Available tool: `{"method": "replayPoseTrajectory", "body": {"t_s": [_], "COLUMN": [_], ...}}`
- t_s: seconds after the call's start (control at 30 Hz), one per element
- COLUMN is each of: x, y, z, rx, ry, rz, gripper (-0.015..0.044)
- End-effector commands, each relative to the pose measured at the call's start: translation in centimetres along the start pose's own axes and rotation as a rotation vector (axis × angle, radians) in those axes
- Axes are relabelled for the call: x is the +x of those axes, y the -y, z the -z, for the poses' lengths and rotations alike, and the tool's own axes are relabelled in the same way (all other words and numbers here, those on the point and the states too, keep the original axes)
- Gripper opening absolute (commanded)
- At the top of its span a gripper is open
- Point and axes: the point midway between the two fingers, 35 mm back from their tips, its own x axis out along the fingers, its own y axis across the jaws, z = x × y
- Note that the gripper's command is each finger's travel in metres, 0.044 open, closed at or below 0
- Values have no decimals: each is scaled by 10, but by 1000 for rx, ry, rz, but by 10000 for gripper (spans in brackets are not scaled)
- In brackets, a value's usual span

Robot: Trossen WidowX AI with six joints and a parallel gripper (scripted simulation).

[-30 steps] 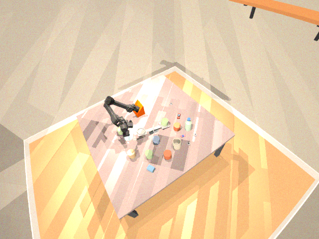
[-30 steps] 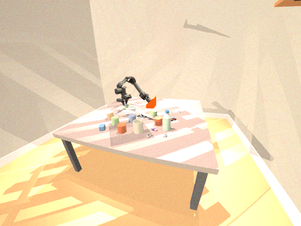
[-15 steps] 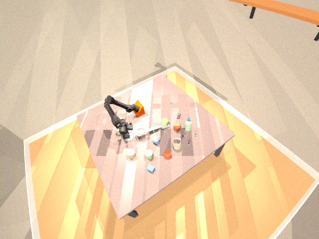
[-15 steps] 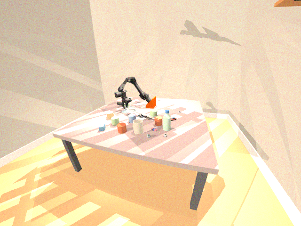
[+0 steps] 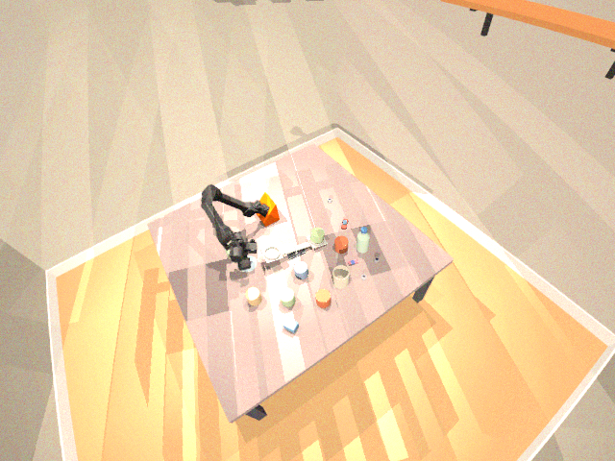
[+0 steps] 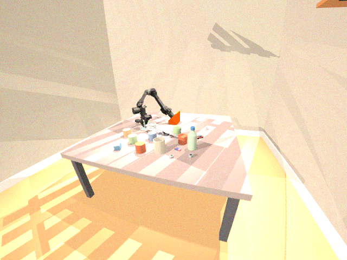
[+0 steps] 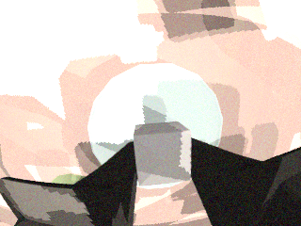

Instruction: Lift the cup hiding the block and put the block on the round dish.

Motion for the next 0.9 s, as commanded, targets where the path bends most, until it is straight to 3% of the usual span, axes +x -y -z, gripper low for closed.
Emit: {"method": "replayPoseTrajectory", "body": {"t_s": [0.0, 0.57, 0.7, 0.87], "x": [4, -9, -55, -65], "y": [0, 1, 0, 0], "z": [-1, -1, -2, -2], "rx": [-7, -3, -7, -9], "ry": [4, 4, 8, 9], "rz": [1, -1, 0, 0], "gripper": [0, 440, 440, 440]}}
